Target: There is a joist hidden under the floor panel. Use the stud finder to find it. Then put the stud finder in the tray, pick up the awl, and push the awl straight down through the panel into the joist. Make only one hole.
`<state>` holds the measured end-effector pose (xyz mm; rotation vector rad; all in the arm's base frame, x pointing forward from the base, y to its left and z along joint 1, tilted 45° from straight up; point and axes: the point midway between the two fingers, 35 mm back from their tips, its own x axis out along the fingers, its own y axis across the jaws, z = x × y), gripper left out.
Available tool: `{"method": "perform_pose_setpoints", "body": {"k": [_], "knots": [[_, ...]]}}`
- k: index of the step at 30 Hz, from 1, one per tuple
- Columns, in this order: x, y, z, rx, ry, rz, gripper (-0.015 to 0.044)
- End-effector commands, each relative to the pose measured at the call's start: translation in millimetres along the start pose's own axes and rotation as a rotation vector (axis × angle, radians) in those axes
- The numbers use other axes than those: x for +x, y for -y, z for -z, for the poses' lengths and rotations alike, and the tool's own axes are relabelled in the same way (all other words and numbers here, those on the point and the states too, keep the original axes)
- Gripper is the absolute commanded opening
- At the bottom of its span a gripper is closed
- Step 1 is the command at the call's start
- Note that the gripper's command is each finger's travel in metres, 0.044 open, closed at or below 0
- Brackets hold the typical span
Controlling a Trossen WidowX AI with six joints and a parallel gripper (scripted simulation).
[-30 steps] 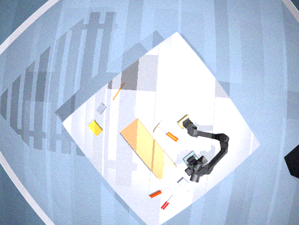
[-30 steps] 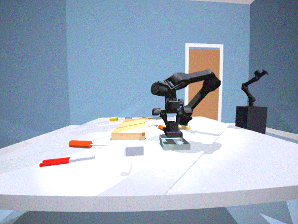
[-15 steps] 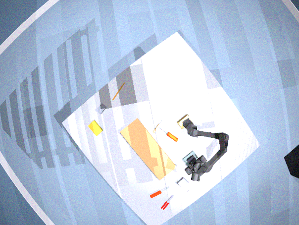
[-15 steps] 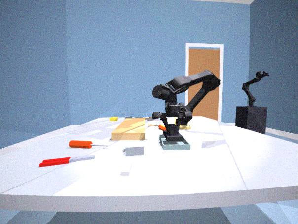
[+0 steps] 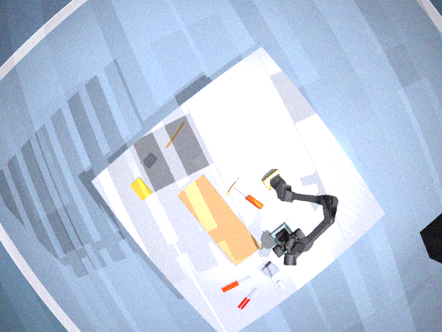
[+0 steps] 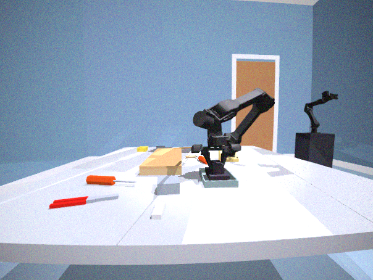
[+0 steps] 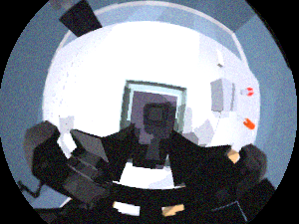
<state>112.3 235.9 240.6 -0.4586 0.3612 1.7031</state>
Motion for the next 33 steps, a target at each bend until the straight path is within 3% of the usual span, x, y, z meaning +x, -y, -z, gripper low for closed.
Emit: {"method": "perform_pose_setpoints", "body": {"k": [1,4,16,21,28,33], "knots": [[5,0,1,0.002,0.004,0.006,0.0],[7,0,1,0.002,0.006,0.006,0.0],[5,-1,1,0.001,0.003,-0.001,0.0315],[-20,4,-1,-0.004,-0.025,-0.005,0.044],[-84,0,-22,0.006,-0.007,-0.003,0.044],[-70,10,-6,0.078,-0.066,0.006,0.044]]}}
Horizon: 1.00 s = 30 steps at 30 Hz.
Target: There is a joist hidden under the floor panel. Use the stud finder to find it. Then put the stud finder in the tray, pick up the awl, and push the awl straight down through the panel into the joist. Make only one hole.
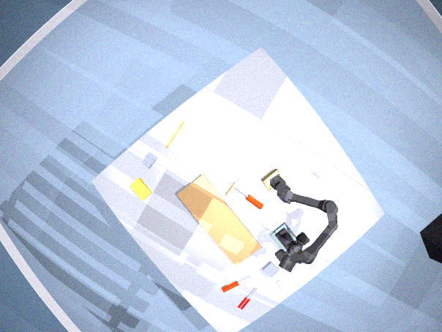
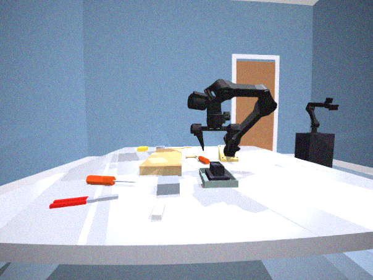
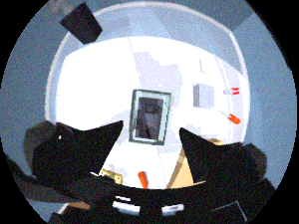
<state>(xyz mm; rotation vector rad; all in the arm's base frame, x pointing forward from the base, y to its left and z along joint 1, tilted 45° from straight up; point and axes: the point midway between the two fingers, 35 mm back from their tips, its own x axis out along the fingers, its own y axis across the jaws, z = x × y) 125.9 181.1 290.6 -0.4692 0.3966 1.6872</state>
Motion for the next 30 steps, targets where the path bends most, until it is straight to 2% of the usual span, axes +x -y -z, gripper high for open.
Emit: {"method": "perform_pose_setpoints", "body": {"k": [1,7,15,20,25,27,30], "knots": [[5,15,18,0.103,-0.062,0.011,0.044],[0,82,83,0.344,-0.159,0.084,0.044],[-25,138,218,0.737,-0.263,0.152,0.044],[-41,137,310,0.983,-0.292,0.16,0.044],[-48,108,395,1.221,-0.29,0.139,0.044],[-48,98,414,1.279,-0.285,0.13,0.044],[-48,96,416,1.286,-0.284,0.128,0.044]]}}
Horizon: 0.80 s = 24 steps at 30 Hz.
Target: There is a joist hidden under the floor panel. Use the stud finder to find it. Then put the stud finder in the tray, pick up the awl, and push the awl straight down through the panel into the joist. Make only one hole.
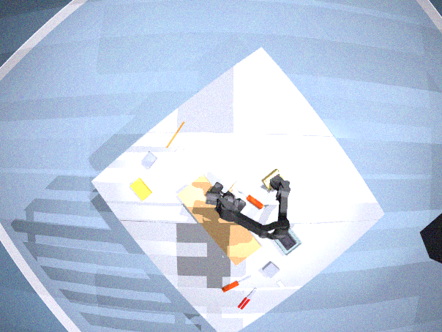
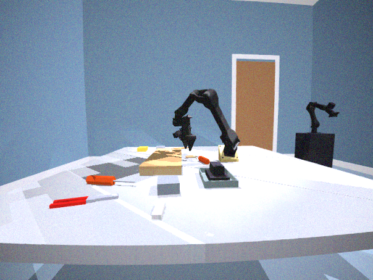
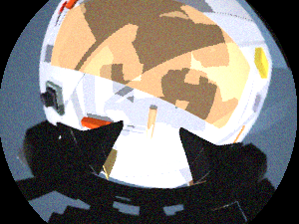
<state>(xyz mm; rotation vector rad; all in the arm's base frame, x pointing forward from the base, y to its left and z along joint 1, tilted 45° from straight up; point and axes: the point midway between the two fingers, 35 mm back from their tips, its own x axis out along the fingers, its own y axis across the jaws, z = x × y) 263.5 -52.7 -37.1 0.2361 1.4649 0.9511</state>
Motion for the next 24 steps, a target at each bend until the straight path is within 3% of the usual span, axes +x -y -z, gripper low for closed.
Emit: {"method": "perform_pose_setpoints", "body": {"k": [1,24], "knots": [[2,4,2,0.009,-0.005,0.004,0.044],[26,2,2,0.009,-0.005,0.004,0.044]]}}
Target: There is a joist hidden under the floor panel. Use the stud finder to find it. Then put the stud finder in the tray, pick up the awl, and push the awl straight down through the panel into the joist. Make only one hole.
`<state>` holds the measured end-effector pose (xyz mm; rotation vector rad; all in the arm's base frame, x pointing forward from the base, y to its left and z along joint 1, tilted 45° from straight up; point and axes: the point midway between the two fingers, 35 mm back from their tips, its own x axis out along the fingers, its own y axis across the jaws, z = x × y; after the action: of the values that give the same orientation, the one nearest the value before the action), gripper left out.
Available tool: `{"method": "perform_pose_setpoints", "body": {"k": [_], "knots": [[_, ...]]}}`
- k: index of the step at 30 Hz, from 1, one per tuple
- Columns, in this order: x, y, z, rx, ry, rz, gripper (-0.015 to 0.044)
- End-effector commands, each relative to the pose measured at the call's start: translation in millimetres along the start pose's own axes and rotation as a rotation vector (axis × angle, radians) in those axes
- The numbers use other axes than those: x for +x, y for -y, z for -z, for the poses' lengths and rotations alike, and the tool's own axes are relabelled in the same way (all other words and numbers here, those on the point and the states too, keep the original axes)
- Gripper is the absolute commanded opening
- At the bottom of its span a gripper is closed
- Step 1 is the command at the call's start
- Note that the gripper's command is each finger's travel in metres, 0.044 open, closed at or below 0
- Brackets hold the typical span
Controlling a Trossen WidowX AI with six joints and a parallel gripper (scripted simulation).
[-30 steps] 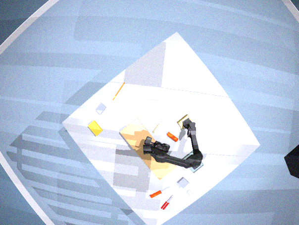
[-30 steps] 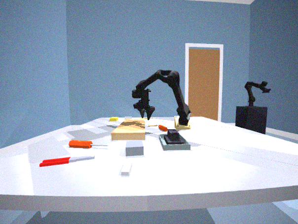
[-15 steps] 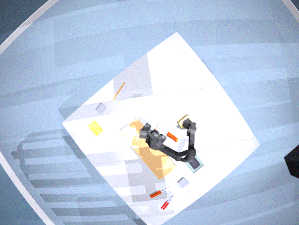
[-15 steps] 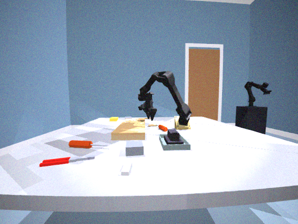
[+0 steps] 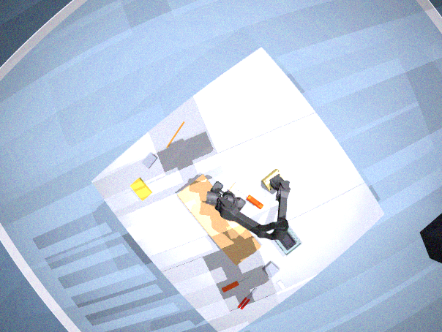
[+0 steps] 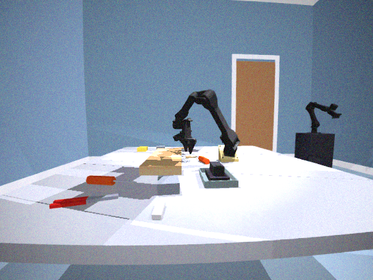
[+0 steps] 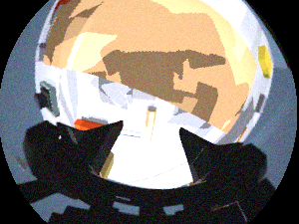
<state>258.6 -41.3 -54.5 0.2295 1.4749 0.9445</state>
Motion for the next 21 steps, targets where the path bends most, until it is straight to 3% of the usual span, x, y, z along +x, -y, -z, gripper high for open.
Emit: {"method": "perform_pose_setpoints", "body": {"k": [1,18,21], "knots": [[6,0,0,0.005,0.004,-0.003,0.044],[31,-2,-2,0.004,0.004,-0.005,0.044],[31,-2,-2,0.004,0.004,-0.005,0.0361]]}}
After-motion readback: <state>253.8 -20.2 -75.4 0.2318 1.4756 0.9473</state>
